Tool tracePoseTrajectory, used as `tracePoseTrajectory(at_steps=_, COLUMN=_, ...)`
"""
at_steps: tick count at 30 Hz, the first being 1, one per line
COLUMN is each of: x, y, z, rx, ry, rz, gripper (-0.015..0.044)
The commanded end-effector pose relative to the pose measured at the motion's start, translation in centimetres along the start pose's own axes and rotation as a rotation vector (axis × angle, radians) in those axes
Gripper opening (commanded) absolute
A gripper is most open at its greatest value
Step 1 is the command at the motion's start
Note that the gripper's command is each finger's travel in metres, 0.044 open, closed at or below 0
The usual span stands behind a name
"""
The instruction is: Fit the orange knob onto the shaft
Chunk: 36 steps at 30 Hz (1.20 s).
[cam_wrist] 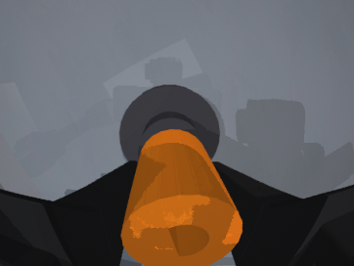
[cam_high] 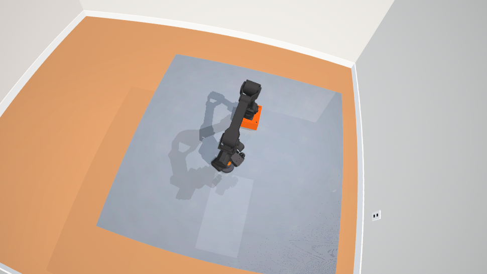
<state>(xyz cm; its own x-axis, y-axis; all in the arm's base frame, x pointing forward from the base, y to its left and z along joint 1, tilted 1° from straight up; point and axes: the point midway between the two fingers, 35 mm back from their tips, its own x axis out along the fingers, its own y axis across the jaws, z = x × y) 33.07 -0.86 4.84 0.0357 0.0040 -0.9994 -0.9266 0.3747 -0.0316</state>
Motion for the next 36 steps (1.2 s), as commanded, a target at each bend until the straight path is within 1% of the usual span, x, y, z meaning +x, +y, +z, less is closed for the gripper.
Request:
tracePoseTrajectory(at_steps=1, x=0.12, y=0.02, z=0.0, rx=-0.011, ry=-0.002, rz=-0.003, gripper=0.0)
tracePoseTrajectory(at_steps=27, x=0.37, y=0.01, z=0.04, rx=-0.011, ry=-0.002, rz=-0.003, gripper=0.0)
tracePoseTrajectory(at_steps=33, x=-0.19, y=0.0, z=0.04, rx=-0.011, ry=-0.002, rz=-0.003, gripper=0.0)
tracePoseTrajectory(at_steps=36, x=-0.21, y=-0.02, z=0.04, rx=-0.065, ry=-0.002, rz=-0.003, gripper=0.0)
